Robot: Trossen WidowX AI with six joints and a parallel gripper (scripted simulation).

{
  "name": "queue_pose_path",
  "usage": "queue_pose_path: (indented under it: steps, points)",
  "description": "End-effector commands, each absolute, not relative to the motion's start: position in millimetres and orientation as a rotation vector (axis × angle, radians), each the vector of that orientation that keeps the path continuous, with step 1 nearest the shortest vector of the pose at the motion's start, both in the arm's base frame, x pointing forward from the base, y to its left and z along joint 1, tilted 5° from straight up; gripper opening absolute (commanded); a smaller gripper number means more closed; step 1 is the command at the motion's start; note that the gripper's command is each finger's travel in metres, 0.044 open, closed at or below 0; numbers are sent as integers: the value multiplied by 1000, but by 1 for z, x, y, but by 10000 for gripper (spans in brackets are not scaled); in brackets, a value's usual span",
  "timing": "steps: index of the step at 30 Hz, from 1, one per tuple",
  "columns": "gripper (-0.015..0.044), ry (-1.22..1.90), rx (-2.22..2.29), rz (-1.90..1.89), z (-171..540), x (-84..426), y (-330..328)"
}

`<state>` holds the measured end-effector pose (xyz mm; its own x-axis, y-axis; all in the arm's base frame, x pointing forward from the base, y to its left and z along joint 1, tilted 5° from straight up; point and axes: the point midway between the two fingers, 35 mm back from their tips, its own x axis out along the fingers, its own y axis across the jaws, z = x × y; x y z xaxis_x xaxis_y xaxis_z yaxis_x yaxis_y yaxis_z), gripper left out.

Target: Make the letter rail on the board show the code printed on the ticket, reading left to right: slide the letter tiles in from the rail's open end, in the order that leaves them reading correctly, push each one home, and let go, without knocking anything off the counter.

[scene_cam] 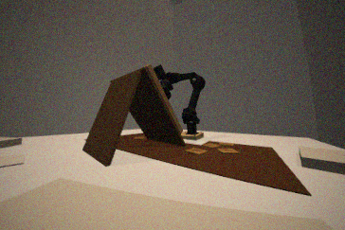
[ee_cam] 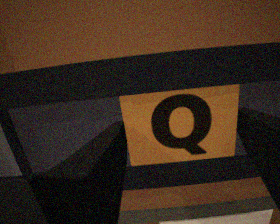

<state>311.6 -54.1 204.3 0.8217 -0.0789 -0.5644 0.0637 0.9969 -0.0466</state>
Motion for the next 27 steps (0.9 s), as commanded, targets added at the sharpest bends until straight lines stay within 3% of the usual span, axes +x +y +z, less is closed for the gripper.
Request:
queue_pose_path:
  steps: [1, 27]
  points:
    - [0, 601, -22, -80, 204, 312, -52]
    - [0, 601, -20, -79, 204, 313, -40]
